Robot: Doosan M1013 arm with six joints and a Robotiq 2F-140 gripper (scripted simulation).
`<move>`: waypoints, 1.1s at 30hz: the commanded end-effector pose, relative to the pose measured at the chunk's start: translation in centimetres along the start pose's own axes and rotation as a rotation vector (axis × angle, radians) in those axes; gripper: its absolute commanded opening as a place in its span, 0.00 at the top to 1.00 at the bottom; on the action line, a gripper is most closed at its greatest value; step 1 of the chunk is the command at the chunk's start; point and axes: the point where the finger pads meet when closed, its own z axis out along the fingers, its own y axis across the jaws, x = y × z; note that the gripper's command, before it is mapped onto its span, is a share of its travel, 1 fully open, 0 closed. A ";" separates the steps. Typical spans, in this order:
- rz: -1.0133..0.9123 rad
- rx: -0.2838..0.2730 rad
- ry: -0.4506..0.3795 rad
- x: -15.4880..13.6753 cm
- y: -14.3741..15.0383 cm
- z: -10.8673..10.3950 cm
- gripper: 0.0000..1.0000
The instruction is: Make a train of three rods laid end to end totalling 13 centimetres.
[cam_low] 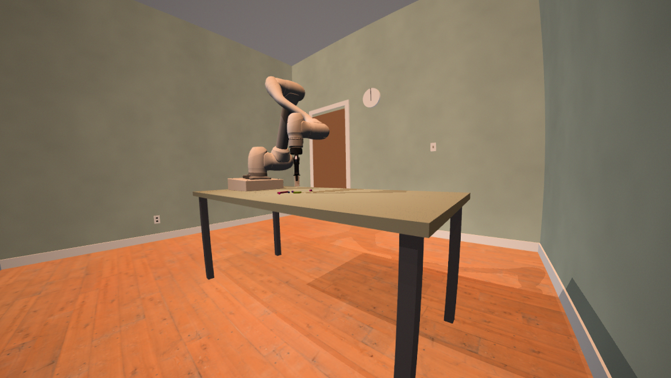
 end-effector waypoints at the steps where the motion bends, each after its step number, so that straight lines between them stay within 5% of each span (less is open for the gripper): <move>1: 0.000 0.000 0.000 0.0 0.0 0.7 0.85; 33: 0.000 0.000 0.000 0.1 -0.1 2.5 0.85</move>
